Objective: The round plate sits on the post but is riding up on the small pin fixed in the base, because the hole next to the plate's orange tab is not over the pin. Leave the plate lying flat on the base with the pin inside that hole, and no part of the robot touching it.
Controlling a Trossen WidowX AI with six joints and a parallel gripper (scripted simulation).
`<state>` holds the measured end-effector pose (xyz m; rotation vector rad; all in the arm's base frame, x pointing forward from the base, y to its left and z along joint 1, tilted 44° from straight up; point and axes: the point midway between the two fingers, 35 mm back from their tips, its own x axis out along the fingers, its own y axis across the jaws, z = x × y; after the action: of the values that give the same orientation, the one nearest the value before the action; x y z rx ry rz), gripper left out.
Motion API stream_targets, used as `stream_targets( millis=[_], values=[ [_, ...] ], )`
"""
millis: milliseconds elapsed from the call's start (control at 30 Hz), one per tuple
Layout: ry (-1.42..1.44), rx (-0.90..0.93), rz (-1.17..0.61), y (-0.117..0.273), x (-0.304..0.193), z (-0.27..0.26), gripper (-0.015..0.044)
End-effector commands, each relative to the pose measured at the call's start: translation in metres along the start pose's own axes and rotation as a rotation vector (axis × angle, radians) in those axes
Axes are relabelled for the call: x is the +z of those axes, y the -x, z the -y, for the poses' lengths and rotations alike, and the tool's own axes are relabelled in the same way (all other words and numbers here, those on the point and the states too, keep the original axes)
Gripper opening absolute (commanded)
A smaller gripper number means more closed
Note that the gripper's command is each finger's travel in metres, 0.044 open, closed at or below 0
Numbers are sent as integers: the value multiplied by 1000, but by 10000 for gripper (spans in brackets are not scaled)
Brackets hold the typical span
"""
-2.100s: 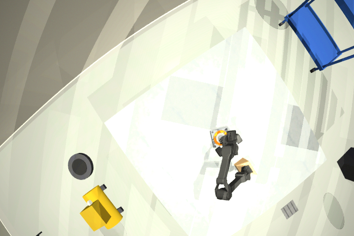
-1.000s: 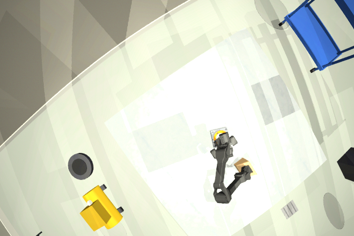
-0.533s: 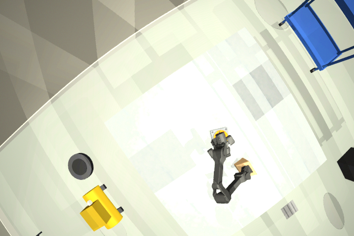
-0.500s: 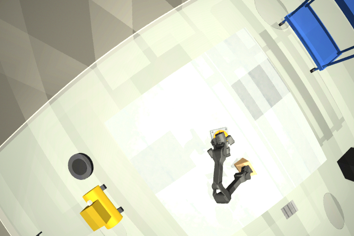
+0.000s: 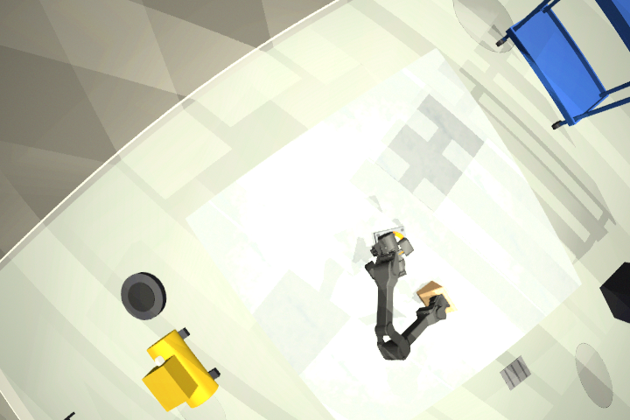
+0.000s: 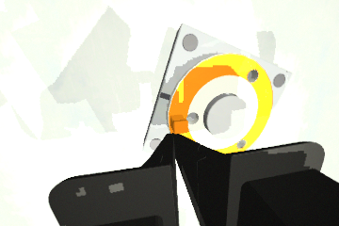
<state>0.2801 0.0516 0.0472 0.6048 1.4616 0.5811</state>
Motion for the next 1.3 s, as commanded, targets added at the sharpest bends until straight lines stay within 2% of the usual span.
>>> stream_targets(
  millis=[0, 633, 933, 1267],
  values=[
    [-4, 3, 0, 0, 7, 0, 0],
    [-3, 3, 1, -1, 17, 0, 0],
    [-4, 2, 0, 42, 13, 0, 0],
    [-14, 6, -6, 34, 13, 2, 0]
  ],
)
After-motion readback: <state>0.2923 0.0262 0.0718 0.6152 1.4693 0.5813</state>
